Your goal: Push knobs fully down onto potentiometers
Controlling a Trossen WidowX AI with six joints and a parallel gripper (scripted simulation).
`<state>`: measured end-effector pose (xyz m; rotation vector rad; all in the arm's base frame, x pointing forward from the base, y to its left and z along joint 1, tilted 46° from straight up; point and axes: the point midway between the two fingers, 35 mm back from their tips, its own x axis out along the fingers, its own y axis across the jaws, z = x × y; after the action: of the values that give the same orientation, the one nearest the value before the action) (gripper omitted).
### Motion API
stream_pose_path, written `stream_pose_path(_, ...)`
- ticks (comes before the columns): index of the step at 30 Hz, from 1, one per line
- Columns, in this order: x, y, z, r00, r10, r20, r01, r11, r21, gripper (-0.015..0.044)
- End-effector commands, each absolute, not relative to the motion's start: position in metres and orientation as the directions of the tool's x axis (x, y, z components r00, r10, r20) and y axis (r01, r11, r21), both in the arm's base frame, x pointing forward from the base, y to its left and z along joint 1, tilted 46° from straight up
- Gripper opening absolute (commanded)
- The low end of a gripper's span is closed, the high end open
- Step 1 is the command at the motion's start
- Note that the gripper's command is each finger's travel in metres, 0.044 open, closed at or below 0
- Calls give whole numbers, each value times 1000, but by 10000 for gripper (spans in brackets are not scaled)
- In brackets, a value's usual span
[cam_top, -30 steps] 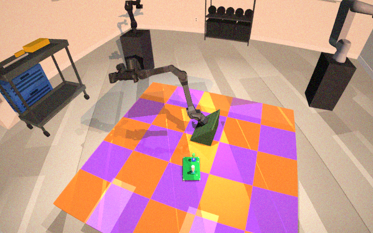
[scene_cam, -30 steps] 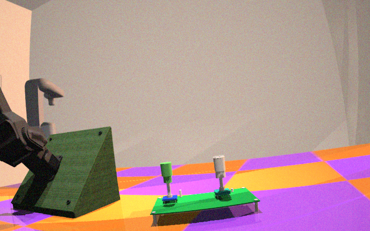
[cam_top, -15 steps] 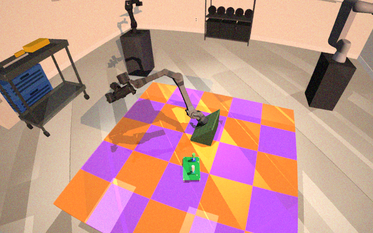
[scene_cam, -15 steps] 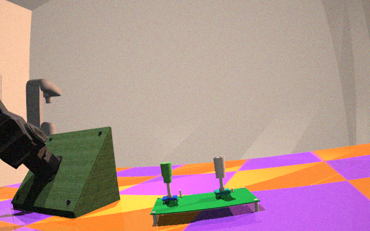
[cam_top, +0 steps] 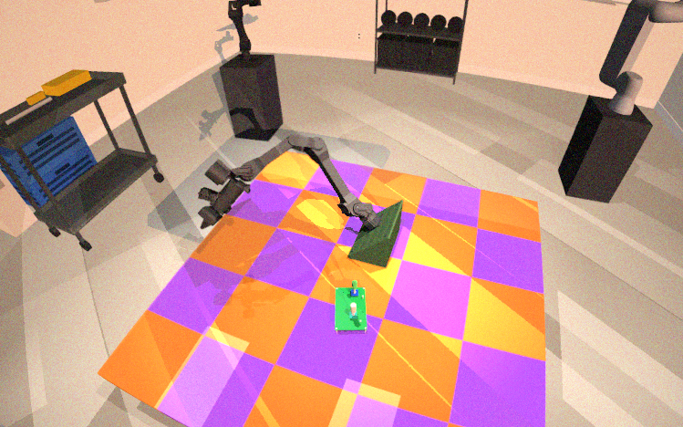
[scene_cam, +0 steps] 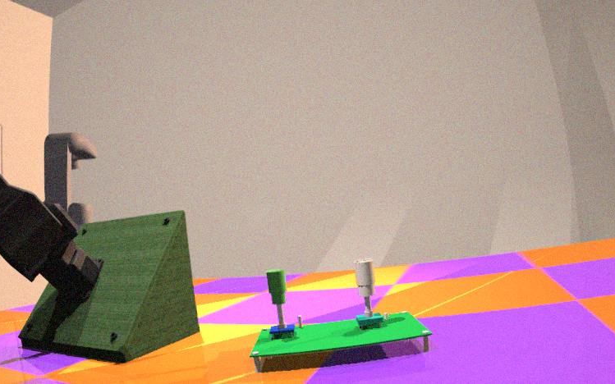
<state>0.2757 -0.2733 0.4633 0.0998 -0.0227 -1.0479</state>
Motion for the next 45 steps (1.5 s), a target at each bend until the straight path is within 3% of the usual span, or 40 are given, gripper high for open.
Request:
stream_pose_path(1, 311, -261, 416, 542, -824, -167, 840, 540, 57, 0)
stream_pose_path(12, 370, -209, 317, 557, -698, -450, 762, 646, -58, 0)
stream_pose_path(25, 394, -124, 203, 418, -561, -714, 592, 765, -254, 0)
stream_pose_path(35, 378, -60, 135, 246, -526, -814, 398, 821, -410, 0)
stream_pose_path(45, 344, -8, 86, 71, -568, -820, 153, 819, -554, 0)
